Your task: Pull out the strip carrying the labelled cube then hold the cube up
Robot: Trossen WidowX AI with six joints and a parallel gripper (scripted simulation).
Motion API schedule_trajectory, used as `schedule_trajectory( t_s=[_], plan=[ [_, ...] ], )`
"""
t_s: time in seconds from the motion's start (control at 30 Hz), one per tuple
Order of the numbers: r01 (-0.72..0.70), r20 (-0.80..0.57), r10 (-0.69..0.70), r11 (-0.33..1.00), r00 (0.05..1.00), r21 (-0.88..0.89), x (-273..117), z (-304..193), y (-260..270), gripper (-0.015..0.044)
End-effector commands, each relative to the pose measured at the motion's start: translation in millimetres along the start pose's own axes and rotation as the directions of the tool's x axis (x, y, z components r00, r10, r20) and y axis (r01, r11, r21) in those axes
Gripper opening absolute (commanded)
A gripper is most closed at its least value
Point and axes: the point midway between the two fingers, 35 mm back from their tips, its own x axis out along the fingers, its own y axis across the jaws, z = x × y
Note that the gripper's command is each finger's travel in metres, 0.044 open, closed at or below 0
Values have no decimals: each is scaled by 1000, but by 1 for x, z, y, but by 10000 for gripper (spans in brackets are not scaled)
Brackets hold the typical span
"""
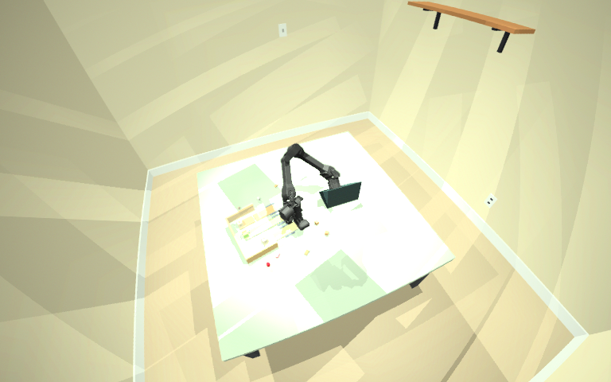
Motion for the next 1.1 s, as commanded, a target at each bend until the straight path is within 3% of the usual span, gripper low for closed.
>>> schedule_trajectory(
  t_s=[0.0,1.07],
  plan=[
    [-4,-29,4,1000,1000,-8,6,-16,0,0],
    [-4,-31,4,1000,1000,-10,5,-61,1,0]
  ],
)
